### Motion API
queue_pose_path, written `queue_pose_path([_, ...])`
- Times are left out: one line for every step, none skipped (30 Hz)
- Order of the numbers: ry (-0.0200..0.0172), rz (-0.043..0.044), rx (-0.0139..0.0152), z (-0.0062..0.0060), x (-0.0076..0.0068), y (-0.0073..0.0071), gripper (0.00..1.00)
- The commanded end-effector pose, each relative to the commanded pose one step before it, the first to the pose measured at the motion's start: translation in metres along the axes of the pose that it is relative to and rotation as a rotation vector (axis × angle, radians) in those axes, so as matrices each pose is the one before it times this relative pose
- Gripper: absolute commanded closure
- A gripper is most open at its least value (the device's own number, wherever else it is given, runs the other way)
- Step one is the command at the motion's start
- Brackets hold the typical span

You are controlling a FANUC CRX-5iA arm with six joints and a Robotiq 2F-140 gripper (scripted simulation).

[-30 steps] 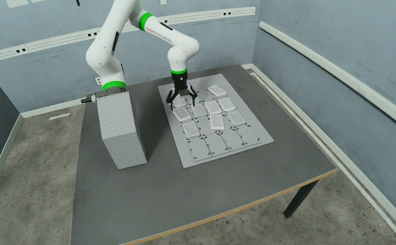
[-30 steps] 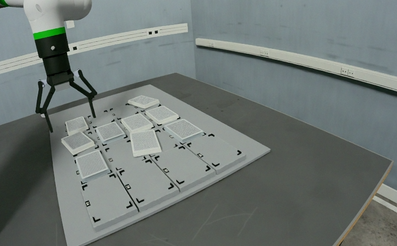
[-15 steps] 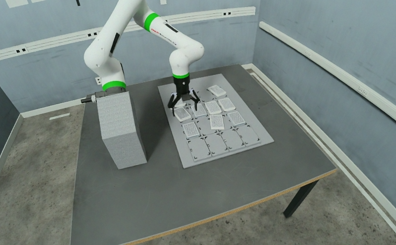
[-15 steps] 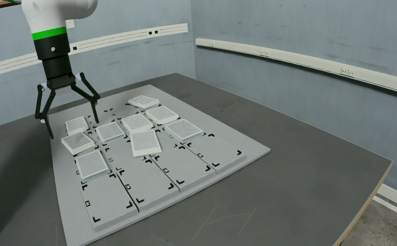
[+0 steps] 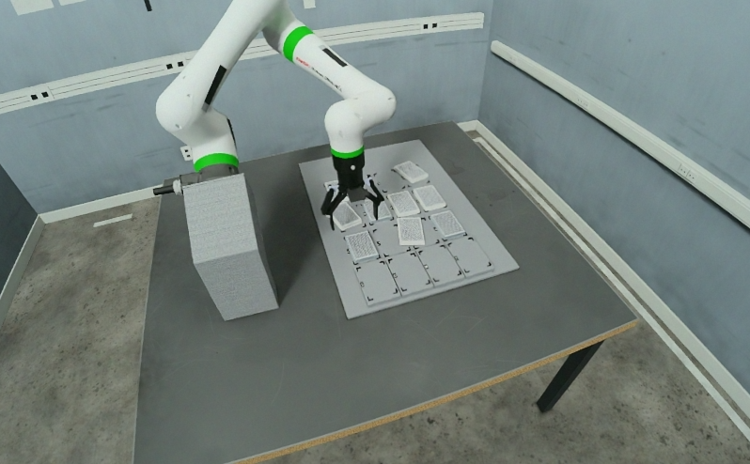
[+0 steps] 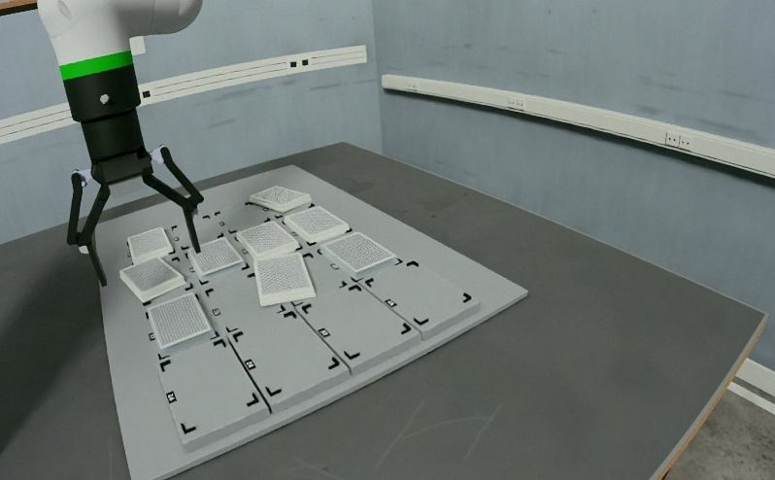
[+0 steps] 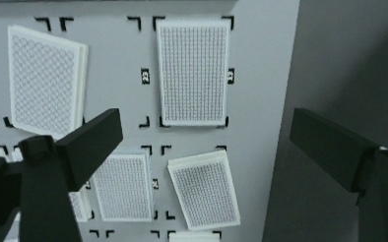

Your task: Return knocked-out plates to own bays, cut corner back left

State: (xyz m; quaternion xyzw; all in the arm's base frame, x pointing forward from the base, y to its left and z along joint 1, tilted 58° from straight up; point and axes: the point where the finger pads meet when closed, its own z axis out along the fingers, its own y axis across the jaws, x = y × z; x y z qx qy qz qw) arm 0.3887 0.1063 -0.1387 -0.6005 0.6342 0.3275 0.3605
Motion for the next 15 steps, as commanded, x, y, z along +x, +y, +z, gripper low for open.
queue_pose_path([0.00013, -0.0005, 0.00068, -0.00054, 0.01772, -0.00061, 0.0])
queue_pose_path([0.0, 0.0, 0.0, 0.0, 0.004, 0.0, 0.0])
queue_pose_path([0.0, 0.0, 0.0, 0.0, 0.004, 0.0, 0.0])
queue_pose_path([0.0, 0.0, 0.0, 0.0, 0.004, 0.0, 0.0])
queue_pose_path([0.0, 0.0, 0.0, 0.0, 0.004, 0.0, 0.0])
queue_pose_path([0.0, 0.0, 0.0, 0.0, 0.0, 0.0, 0.0])
queue_pose_path([0.0, 0.0, 0.0, 0.0, 0.0, 0.0, 0.0])
queue_pose_path([0.0, 0.0, 0.0, 0.0, 0.00401, -0.00001, 0.0])
queue_pose_path([0.0, 0.0, 0.0, 0.0, 0.004, 0.0, 0.0])
queue_pose_path([0.0, 0.0, 0.0, 0.0, 0.004, 0.0, 0.0])
queue_pose_path([0.0, 0.0, 0.0, 0.0, 0.004, 0.0, 0.0])
queue_pose_path([0.0, 0.0, 0.0, 0.0, 0.004, 0.0, 0.0])
queue_pose_path([0.0, 0.0, 0.0, 0.0, 0.0, 0.0, 0.0])
queue_pose_path([0.0, 0.0, 0.0, 0.0, 0.0, 0.0, 0.0])
queue_pose_path([0.0, 0.0, 0.0, 0.0, 0.0, 0.0, 0.0])
